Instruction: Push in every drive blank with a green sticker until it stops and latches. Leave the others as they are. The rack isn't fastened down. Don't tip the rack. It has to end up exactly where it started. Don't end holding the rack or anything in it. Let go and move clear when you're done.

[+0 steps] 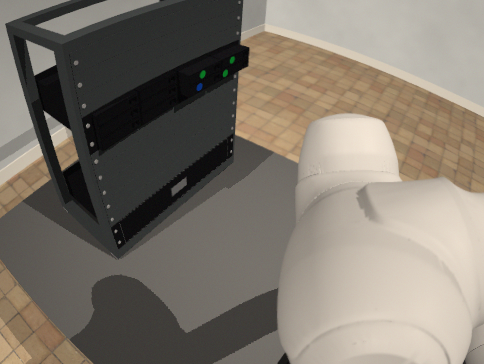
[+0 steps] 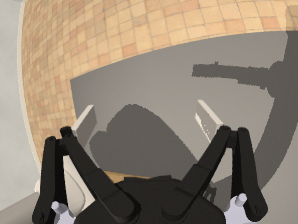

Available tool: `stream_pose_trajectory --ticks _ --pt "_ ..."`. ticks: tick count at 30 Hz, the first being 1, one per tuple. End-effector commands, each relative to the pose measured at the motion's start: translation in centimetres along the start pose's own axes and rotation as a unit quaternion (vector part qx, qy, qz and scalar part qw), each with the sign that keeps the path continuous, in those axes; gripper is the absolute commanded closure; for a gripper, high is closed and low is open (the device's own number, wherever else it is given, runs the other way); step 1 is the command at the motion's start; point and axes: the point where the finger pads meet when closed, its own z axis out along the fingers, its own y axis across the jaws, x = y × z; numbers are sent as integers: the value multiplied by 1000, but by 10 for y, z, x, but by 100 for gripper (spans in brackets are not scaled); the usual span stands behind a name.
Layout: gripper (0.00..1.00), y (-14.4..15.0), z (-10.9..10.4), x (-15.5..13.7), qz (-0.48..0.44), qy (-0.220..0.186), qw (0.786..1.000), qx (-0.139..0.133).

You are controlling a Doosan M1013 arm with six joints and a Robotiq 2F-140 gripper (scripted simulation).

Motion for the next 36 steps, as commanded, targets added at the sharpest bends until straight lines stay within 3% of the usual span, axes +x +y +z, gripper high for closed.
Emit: stream_pose_trajectory --ticks 1,11,13,17,28,30,36 --pt "0 1 -3 11 23 38 999 10" --pt "0 17 -30 50 107 175 978 32" --pt "0 17 -30 50 107 175 978 32" --pt "0 30 -48 65 144 233 961 37" --pt "0 83 -117 88 246 393 885 39" --pt "0 83 -117 88 246 393 885 39" --pt "0 119 -164 85 299 475 827 34"
